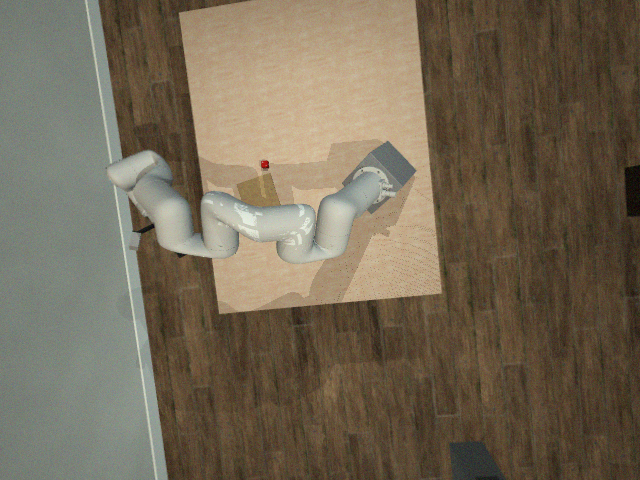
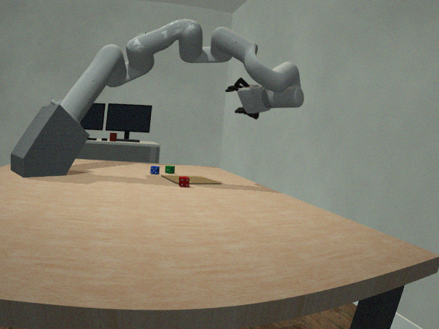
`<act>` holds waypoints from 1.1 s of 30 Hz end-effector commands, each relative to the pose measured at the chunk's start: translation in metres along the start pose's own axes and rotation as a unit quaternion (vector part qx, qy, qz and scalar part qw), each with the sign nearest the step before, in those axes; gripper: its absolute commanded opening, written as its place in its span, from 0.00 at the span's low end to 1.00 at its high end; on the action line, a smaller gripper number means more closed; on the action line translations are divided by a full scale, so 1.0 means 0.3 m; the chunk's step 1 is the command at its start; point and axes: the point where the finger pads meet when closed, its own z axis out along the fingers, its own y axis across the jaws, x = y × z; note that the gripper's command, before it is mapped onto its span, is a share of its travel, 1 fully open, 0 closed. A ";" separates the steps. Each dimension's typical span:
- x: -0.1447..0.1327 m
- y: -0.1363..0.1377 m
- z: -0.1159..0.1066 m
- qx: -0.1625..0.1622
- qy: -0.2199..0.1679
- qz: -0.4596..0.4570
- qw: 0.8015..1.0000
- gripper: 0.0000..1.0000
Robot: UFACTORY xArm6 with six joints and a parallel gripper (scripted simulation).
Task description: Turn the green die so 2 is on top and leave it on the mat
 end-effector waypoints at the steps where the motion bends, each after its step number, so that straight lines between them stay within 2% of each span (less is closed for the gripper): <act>1: 0.004 -0.003 -0.001 -0.001 -0.001 -0.001 1.000 1.00; 20: 0.002 0.001 -0.003 -0.005 -0.001 0.003 1.000 1.00; 22: -0.006 0.013 -0.011 -0.020 0.000 0.017 1.000 1.00; 26: -0.048 0.062 -0.049 -0.083 0.006 0.078 0.993 1.00; 29: -0.075 0.085 -0.073 -0.116 0.010 0.112 0.987 1.00; 30: -0.077 0.086 -0.075 -0.118 0.010 0.114 0.986 1.00; 31: -0.097 0.099 -0.091 -0.140 0.014 0.136 0.981 1.00; 33: -0.105 0.104 -0.098 -0.148 0.015 0.144 0.978 1.00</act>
